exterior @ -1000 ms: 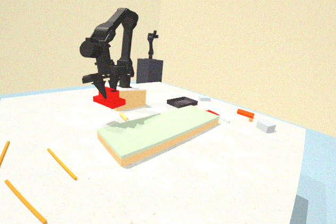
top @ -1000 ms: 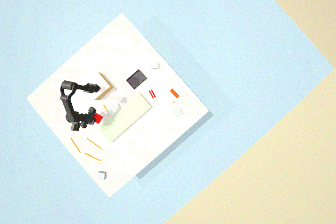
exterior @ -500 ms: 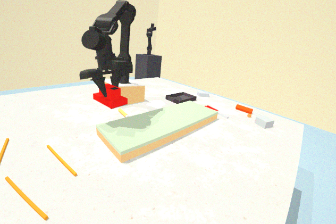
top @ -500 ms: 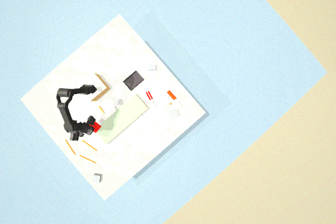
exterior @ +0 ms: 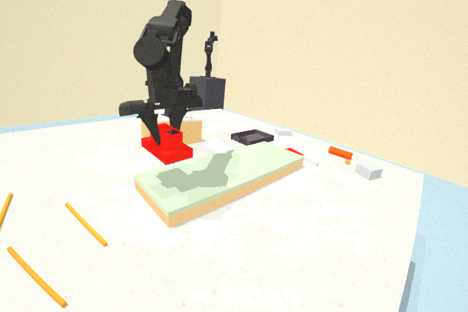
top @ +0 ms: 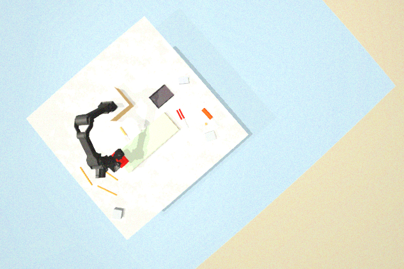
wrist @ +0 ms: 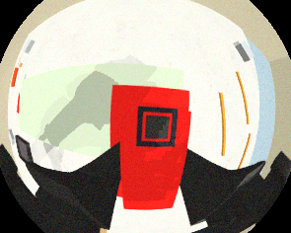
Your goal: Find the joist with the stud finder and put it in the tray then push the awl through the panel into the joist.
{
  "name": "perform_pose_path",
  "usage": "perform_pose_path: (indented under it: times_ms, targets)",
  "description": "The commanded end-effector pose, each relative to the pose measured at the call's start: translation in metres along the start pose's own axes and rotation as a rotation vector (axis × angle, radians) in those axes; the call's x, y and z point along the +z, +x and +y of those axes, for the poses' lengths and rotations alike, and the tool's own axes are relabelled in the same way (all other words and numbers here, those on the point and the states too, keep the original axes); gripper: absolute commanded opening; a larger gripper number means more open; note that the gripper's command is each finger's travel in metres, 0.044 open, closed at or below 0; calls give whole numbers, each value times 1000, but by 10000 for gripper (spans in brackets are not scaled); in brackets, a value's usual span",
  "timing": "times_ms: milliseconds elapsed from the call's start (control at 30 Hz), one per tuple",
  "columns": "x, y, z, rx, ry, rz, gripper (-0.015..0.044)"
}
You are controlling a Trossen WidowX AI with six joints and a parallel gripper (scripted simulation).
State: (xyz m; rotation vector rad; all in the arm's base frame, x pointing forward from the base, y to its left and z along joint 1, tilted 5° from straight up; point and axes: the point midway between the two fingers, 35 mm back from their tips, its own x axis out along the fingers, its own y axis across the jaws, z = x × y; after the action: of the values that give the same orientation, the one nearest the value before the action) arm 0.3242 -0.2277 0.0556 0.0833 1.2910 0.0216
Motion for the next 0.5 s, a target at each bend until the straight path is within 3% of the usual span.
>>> perform_pose_path:
  times_ms: [0, 467]
  targets:
    - [19, -2, -1, -19, 24, -18, 0]
    - [16, 15, -2, -19, 25, -19, 0]
